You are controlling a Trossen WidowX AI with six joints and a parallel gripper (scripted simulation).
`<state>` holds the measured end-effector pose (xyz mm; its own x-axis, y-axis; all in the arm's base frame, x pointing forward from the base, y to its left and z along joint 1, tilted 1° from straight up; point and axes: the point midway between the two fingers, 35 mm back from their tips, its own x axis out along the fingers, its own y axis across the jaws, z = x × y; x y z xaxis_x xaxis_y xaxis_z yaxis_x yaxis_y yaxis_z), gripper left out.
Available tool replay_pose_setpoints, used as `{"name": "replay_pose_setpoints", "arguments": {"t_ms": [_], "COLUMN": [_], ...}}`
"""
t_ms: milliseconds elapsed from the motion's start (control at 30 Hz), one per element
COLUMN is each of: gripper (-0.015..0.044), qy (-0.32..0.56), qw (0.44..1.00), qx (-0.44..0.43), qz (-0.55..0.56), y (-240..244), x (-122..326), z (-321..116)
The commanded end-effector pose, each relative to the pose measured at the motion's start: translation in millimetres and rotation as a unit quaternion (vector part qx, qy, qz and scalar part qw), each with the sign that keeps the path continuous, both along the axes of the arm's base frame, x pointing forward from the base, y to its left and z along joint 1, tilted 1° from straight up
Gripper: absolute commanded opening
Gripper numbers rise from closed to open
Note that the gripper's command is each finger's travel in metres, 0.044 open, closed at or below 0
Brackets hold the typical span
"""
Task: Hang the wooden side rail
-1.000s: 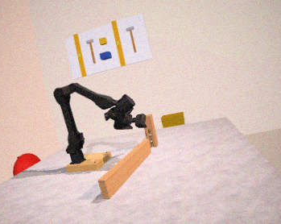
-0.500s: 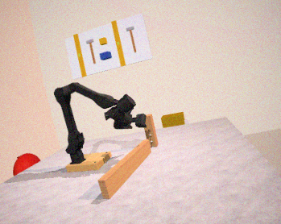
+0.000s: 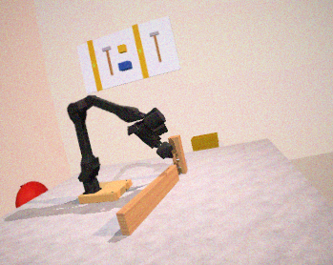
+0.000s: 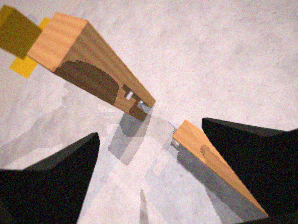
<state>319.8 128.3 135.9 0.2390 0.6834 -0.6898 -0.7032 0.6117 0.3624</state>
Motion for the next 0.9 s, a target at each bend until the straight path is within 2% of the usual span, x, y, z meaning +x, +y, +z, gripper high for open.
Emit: {"name": "replay_pose_setpoints", "arguments": {"t_ms": [0,200,400,633,867], "gripper": [0.044,0.044,0.044,0.044,0.044], "qy": [0.101,0.231,0.329,0.398,0.415], "qw": [0.99,0.938,0.846,0.699,0.522], "qx": [-0.009,-0.023,-0.034,-0.038,-0.026], "qz": [-0.1,-0.259,-0.418,-0.593,-0.744], "y": [-3.7,-11.5,-20.3,-31.8,-44.2], "x": [5.9,11.9,15.9,18.7,19.9], "z": [-1.5,-1.7,-0.3,3.9,11.0]}}
